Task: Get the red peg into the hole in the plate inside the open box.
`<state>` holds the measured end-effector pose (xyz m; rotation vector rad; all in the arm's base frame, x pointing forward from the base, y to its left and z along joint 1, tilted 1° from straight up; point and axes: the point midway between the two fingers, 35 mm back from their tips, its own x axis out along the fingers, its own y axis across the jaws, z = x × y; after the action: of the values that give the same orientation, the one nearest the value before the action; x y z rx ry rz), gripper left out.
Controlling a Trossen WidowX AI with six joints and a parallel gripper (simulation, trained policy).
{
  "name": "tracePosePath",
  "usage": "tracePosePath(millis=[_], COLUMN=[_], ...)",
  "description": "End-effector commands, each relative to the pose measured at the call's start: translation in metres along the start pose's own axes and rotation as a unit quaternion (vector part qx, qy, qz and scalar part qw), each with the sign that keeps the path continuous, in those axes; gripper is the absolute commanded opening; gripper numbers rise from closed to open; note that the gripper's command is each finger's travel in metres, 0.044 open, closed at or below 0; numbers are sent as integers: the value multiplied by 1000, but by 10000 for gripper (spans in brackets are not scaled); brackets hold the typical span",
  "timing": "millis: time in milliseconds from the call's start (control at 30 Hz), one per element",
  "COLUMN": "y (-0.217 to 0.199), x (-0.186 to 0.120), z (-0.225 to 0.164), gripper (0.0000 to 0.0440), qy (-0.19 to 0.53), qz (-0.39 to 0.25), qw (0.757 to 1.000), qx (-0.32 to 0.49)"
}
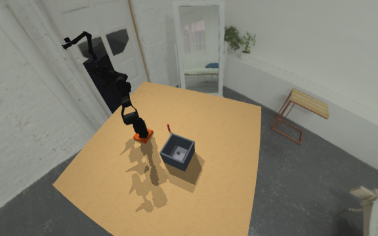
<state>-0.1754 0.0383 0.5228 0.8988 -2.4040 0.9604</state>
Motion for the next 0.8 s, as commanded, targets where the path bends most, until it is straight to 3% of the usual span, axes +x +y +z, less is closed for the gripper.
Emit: tracePosePath(millis=[0,67,367,767], y=[4,10,31,55], x=[-1,-4,-21,-59], z=[-4,-12,-50,-100], gripper=[424,440,440,440], qy=[10,28,121,267], qz=[7,21,72,109], qw=[1000,999,978,915], qx=[13,39,152,281])
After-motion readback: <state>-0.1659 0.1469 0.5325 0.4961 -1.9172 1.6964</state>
